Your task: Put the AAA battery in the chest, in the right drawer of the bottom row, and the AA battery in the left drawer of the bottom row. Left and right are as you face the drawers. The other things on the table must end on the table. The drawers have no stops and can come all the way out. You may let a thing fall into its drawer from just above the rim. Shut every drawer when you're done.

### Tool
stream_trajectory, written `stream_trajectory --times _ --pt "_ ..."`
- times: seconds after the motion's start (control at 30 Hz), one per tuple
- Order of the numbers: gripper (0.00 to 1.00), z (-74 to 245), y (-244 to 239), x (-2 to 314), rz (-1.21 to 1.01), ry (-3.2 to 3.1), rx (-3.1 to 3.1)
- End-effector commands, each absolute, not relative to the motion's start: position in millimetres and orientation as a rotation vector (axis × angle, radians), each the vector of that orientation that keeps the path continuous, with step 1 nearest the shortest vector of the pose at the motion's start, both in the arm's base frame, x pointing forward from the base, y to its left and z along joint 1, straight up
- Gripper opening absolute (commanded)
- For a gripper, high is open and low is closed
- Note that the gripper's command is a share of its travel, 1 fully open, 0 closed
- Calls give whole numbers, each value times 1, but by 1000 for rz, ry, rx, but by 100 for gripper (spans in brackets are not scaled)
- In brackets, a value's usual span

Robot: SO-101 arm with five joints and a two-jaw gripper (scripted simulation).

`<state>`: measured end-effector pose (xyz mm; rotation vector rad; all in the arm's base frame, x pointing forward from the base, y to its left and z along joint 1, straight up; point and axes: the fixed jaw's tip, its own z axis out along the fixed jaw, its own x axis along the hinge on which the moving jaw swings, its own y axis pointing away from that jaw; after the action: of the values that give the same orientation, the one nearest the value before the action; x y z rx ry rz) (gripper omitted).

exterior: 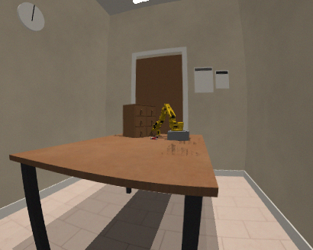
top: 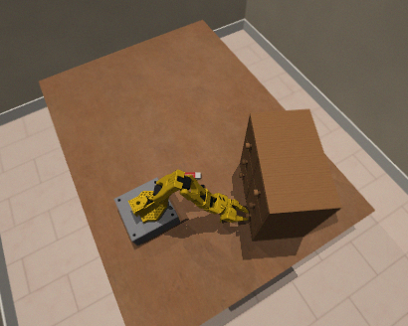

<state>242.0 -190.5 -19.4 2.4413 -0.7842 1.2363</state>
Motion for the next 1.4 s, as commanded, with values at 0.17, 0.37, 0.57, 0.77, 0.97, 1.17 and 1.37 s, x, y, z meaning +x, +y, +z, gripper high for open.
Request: stream_trajectory --times 0.17,0.37,0.57,0.77,0.97,1.17,1.37 --pt "2 -18 -191 242 1242 -785 2437" --pt "7 -18 -191 242 1242 -785 2437" --pt "12 -18 -191 242 1242 -785 2437" --pt "14 -18 -191 242 1242 -785 2437" --pt "18 -18 -191 242 1242 -785 2437" --pt "21 -18 -191 242 1242 -785 2437" --pt "21 -19 -186 232 1241 -805 2430"
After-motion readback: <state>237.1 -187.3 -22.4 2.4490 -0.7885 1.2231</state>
